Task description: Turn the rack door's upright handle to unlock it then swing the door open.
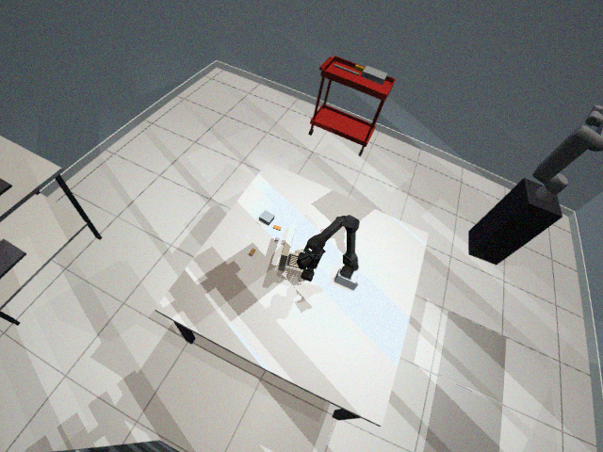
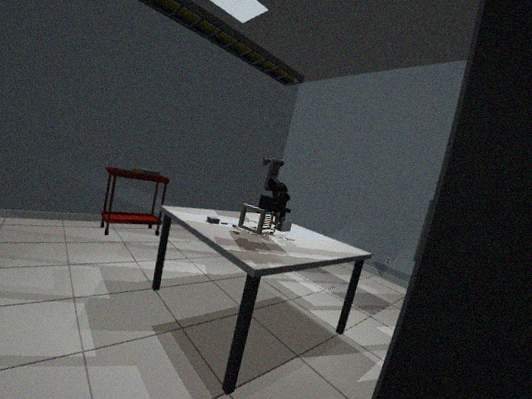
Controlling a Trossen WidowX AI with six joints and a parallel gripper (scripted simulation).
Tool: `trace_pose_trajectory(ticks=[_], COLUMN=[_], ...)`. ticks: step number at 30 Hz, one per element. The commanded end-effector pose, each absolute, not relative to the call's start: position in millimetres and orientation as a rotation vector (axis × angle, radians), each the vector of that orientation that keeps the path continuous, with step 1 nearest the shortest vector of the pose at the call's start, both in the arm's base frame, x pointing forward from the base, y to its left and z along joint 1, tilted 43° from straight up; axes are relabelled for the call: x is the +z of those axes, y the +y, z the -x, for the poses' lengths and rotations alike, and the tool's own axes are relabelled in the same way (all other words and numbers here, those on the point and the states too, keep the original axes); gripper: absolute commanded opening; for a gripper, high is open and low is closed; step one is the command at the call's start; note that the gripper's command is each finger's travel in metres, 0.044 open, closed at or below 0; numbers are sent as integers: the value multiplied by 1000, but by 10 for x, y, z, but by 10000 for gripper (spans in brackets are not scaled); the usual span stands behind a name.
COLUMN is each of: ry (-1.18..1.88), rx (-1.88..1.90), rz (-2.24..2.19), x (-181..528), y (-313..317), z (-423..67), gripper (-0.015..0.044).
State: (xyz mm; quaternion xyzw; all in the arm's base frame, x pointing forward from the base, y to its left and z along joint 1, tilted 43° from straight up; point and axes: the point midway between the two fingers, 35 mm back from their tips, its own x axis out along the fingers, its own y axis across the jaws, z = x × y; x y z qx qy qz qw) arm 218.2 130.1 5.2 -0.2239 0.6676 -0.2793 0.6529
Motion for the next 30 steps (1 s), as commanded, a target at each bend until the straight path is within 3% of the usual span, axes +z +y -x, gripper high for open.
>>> trace_pose_trajectory(ticks=[1, 30], ry=[1511, 1512], rx=[-639, -638], rz=[506, 506], x=[51, 303], y=[1299, 1547], z=[-2189, -2220], gripper=[285, 285])
